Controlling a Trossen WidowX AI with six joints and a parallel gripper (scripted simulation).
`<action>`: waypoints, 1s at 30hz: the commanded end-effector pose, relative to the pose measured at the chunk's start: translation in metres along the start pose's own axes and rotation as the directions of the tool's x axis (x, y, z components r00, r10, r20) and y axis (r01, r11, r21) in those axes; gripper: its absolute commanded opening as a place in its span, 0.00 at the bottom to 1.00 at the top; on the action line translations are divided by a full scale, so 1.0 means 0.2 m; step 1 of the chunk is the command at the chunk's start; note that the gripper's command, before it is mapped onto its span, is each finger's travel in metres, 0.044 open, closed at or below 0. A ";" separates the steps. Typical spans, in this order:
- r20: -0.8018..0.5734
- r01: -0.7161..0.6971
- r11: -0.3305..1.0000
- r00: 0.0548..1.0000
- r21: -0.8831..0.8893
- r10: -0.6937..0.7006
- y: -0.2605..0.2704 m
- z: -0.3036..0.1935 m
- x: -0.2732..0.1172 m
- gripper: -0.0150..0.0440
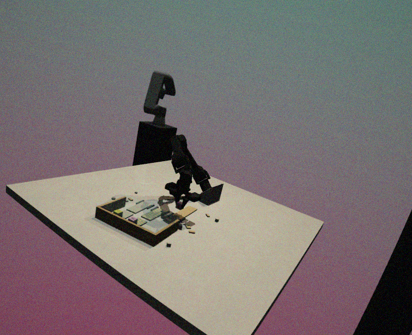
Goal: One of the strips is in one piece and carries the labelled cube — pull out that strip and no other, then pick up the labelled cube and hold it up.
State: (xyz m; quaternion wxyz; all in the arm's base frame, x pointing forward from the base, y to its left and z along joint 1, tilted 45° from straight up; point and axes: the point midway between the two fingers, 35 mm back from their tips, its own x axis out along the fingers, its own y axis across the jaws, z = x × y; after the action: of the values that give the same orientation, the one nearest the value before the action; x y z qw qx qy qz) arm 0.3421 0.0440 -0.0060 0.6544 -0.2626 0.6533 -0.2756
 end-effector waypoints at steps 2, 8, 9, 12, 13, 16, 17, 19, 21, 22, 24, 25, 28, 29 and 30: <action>0.006 -0.006 1.000 1.000 0.003 0.006 -0.01 -0.08 -0.02 0.25; 0.005 -0.005 1.000 1.000 0.003 0.005 -0.02 -0.19 -0.01 0.25; 0.004 -0.005 1.000 1.000 0.003 0.005 -0.02 -0.20 -0.01 0.25; 0.004 -0.006 1.000 1.000 0.002 0.006 -0.02 -0.20 -0.03 0.25; 0.004 -0.006 1.000 1.000 0.002 0.006 -0.02 -0.20 -0.05 0.25; 0.004 -0.007 1.000 1.000 0.002 0.007 -0.02 -0.20 -0.13 0.25; 0.004 -0.007 1.000 1.000 0.002 0.007 -0.02 -0.20 -0.15 0.25; 0.004 -0.007 1.000 1.000 0.002 0.007 -0.02 -0.20 -0.19 0.25; 0.004 -0.007 1.000 1.000 0.002 0.007 -0.02 -0.20 -0.19 0.25; 0.004 -0.007 1.000 1.000 0.002 0.007 -0.02 -0.20 -0.19 0.25; 0.004 -0.007 1.000 1.000 0.002 0.007 -0.02 -0.20 -0.19 0.25; 0.004 -0.007 1.000 1.000 0.002 0.007 -0.02 -0.20 -0.19 0.25; 0.004 -0.007 1.000 1.000 0.002 0.007 -0.02 -0.20 -0.19 0.25; 0.004 -0.007 1.000 1.000 0.002 0.007 -0.02 -0.20 -0.19 0.25; 0.004 -0.007 1.000 1.000 0.002 0.007 -0.02 -0.20 -0.19 0.25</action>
State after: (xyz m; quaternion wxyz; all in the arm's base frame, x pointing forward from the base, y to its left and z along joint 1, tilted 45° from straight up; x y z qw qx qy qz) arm 0.3002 0.0658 0.0212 0.6521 -0.2659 0.6550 -0.2739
